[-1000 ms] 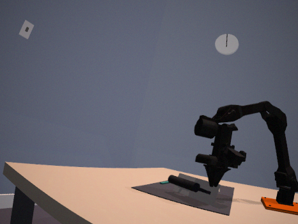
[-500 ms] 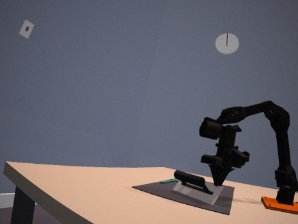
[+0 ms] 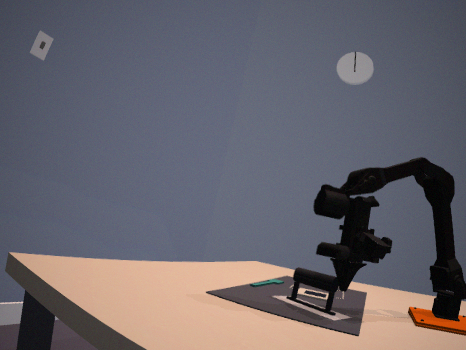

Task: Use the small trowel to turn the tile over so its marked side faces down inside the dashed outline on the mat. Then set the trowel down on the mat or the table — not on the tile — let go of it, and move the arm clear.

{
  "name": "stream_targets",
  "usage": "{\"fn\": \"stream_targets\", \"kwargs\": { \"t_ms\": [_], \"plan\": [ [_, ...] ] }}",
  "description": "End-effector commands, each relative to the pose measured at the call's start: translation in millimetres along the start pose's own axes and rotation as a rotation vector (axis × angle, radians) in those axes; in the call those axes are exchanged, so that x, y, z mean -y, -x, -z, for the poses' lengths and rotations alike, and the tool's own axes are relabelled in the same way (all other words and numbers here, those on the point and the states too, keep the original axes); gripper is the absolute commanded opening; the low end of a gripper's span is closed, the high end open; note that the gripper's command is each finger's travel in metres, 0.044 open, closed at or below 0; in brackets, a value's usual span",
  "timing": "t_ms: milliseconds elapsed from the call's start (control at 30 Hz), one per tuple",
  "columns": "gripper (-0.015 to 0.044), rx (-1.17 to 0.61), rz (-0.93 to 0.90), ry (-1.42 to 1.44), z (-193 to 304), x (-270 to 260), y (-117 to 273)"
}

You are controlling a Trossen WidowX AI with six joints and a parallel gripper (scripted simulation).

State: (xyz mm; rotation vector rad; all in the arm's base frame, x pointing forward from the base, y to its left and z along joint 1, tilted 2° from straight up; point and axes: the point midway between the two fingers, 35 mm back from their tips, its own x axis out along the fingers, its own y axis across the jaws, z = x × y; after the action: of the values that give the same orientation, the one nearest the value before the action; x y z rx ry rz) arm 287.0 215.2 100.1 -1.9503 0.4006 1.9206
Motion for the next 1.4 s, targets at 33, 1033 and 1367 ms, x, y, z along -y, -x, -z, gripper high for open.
{"fn": "stream_targets", "kwargs": {
  "t_ms": [33,1033,1367],
  "plan": [
    [0.0000,0.000,0.001,0.000,0,0,0],
    [0.0100,0.000,0.001,0.001,2,57,15],
    [0.0100,0.001,0.002,0.002,-1,82,19]
  ]
}}
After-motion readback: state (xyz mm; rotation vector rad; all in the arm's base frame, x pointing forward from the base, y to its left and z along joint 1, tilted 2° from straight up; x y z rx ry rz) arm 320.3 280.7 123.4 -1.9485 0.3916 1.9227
